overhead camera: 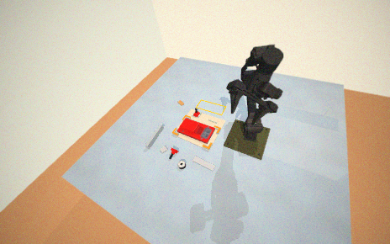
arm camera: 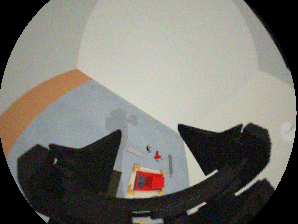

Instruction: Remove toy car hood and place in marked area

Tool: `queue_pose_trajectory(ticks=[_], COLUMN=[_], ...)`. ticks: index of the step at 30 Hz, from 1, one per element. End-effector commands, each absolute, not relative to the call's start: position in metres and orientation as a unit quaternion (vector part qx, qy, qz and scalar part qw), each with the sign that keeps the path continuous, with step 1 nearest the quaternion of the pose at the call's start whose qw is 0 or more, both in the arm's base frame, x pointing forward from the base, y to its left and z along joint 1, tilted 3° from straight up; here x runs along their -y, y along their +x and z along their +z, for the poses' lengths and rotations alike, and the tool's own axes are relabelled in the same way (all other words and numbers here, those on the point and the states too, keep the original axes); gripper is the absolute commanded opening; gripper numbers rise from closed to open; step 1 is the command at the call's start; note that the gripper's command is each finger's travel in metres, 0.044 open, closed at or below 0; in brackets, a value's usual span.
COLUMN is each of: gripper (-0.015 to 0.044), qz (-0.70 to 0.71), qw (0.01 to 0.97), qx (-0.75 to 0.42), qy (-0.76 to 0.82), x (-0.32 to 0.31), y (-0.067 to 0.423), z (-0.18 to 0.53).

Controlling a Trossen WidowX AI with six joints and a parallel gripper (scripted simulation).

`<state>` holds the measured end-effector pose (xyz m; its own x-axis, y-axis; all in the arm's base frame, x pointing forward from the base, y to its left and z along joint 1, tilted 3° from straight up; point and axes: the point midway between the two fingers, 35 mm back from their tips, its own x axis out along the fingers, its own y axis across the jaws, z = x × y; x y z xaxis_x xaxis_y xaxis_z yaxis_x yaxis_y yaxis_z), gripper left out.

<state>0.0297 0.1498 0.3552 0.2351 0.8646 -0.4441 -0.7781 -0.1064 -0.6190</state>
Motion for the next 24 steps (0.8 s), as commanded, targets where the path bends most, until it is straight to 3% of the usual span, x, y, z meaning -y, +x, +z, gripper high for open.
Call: queue_pose_trajectory(ticks=[1, 13, 24], gripper=[0.044, 0.044, 0.044], qz=[0.565, 0.374, 0.154], qw=[0.708, 0.793, 0.806], qx=[-0.051, -0.332, -0.544], qy=[-0.422, -0.348, -0.173], x=[-0.173, -0.198, -0.14], y=[0.05, 0.155, 0.27], z=[0.344, 0.292, 0.228])
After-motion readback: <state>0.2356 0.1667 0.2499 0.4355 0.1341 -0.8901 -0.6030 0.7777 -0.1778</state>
